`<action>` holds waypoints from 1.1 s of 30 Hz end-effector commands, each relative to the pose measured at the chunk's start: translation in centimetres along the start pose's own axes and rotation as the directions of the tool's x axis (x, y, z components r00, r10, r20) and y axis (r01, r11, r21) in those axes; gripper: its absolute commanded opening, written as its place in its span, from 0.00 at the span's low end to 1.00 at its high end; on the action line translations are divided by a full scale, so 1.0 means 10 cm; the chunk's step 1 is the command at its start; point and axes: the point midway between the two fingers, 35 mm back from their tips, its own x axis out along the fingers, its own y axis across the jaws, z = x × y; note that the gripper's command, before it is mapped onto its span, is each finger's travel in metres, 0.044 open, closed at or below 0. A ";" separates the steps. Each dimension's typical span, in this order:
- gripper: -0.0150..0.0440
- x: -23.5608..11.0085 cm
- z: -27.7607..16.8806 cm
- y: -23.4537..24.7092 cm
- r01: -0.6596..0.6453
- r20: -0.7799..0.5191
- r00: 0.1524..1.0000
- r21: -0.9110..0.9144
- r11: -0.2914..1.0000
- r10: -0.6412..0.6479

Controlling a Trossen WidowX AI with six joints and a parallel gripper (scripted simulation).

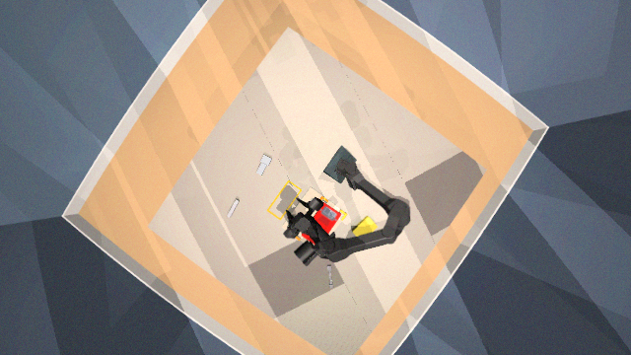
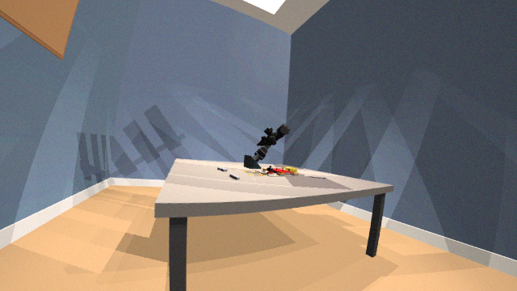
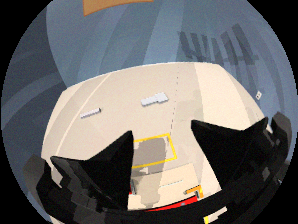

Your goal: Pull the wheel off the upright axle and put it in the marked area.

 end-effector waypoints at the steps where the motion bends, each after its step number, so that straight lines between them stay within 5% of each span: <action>1: 0.76 0.10 -0.18 0.20 0.007 -0.233 0.972 -0.047 0.999 -0.018; 7: 0.76 0.15 -0.43 0.51 -0.026 -0.557 0.831 -0.065 0.998 -0.015; 15: 0.76 0.10 -0.65 0.93 -0.105 -0.846 0.532 -0.007 0.994 0.050; 33: 0.76 0.10 -0.79 1.00 -0.107 -0.850 0.524 -0.004 0.994 0.053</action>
